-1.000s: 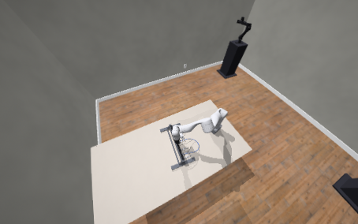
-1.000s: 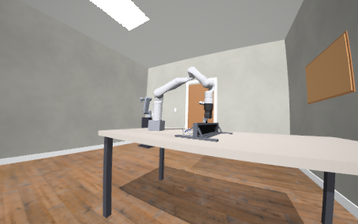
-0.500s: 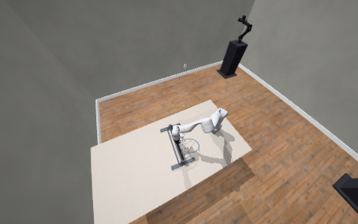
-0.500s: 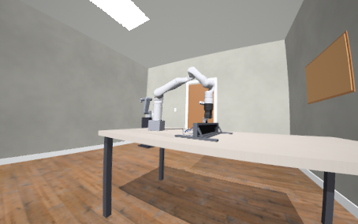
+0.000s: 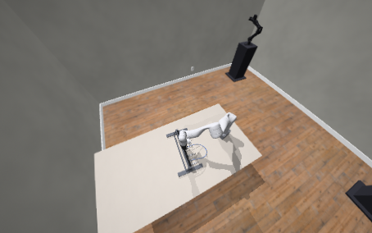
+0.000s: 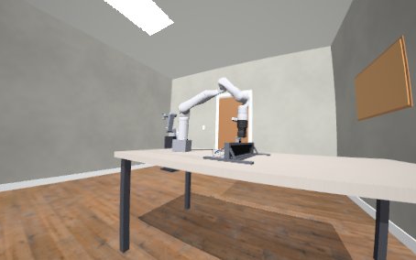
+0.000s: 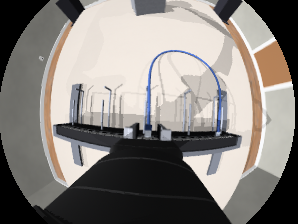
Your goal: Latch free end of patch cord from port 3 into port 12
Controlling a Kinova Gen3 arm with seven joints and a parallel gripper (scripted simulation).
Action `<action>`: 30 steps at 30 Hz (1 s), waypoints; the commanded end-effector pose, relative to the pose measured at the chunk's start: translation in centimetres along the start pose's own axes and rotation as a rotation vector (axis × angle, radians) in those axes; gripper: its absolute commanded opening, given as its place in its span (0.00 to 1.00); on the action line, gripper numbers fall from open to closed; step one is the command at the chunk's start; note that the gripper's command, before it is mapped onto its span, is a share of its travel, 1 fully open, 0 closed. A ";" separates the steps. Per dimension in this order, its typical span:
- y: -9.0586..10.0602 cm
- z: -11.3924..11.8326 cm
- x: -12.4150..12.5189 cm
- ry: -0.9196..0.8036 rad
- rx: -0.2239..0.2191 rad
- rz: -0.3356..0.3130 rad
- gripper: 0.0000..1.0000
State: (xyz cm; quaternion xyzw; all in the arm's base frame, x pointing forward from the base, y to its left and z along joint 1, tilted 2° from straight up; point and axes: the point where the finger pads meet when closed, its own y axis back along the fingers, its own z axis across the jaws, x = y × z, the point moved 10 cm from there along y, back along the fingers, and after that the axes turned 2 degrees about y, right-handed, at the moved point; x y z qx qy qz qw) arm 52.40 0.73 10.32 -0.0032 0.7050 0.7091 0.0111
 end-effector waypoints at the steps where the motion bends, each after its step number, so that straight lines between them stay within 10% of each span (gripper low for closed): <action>1: 0.1 0.0 -0.1 0.000 0.000 -0.002 0.73; 30: 4.7 0.0 0.0 0.000 0.000 -0.002 0.73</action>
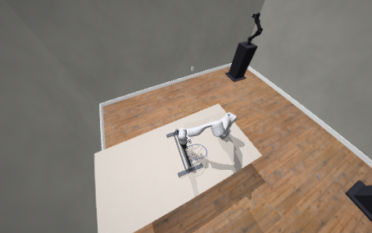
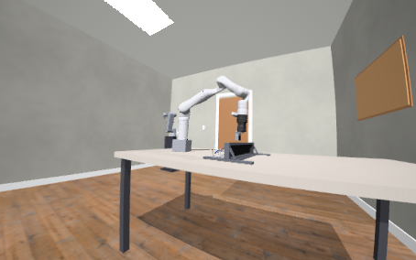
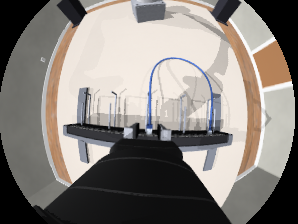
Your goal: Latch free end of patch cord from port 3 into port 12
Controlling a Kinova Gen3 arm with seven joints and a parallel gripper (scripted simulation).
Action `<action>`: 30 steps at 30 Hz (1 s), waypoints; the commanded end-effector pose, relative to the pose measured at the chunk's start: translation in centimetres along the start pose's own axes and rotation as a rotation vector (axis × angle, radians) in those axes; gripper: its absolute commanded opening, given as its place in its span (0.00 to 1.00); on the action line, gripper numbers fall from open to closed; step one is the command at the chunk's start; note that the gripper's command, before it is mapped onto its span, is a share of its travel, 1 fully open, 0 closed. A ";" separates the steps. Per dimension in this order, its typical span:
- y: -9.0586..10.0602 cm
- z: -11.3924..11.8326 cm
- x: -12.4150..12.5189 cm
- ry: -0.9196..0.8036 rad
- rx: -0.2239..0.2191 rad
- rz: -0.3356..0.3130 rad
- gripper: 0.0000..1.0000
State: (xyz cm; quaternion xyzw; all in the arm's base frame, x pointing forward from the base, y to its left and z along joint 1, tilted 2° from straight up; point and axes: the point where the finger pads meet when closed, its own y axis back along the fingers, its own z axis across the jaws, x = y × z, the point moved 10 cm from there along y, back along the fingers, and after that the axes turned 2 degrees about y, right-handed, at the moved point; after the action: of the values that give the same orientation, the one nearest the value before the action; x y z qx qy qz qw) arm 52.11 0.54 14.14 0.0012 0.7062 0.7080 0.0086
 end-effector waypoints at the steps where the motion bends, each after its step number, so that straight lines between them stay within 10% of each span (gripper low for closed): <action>1: 1.2 0.2 -0.2 0.003 -0.004 -0.012 0.73; 24: 4.3 0.1 -0.2 0.003 -0.004 -0.012 0.73; 25: 4.3 0.1 -0.2 0.003 -0.004 -0.012 0.00; 30: 4.3 0.1 -0.2 0.003 -0.004 -0.012 0.00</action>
State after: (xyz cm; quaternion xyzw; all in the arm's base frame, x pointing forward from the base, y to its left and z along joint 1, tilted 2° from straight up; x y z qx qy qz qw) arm 52.20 0.67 18.32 -0.0032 0.7050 0.7091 0.0111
